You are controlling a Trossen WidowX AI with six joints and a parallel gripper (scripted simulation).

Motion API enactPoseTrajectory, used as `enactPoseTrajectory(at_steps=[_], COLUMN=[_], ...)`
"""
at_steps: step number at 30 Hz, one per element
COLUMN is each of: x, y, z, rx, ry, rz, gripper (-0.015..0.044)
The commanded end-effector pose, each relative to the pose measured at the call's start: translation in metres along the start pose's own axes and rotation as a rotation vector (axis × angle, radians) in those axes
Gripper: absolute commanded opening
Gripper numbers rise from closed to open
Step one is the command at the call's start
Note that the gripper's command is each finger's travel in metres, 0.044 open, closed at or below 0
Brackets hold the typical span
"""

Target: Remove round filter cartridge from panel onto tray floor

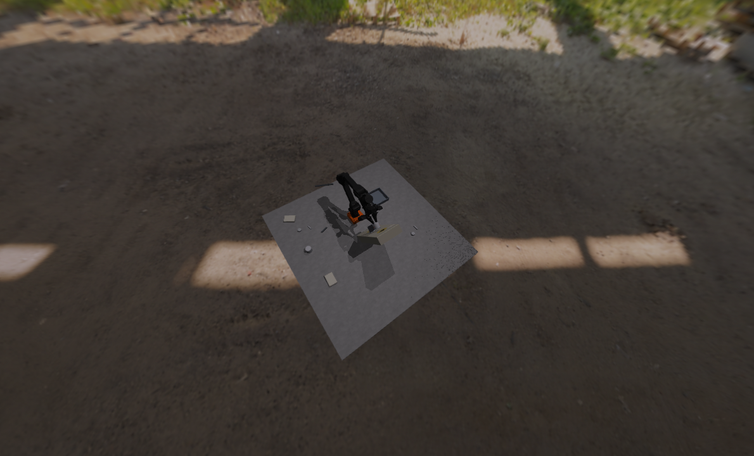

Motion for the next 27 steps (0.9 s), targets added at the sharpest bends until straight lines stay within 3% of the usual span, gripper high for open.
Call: enactPoseTrajectory(at_steps=[1,6,10,21,27], x=[-0.008,-0.024,-0.02,-0.024,0.035], y=[-0.001,0.002,0.003,0.002,-0.007], z=[0.001,0.002,0.001,0.001,-0.002], rx=[0.0,0.0,0.0,0.0,0.0], ry=[-0.001,-0.001,0.0,-0.001,-0.001], rz=[-0.019,-0.019,0.001,-0.016,-0.02], gripper=[0.0,0.0,0.0105,0.0109,0.0109])
Point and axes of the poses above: the point midway between the two fingers, 35 mm back from their tips, its own y axis out along the fingers, its own z axis across the jaws, x = y × z, the point moved 4 cm from there along -y, back along the fingers, and after that the axes turned 2 degrees about y, right-handed, at the moved point
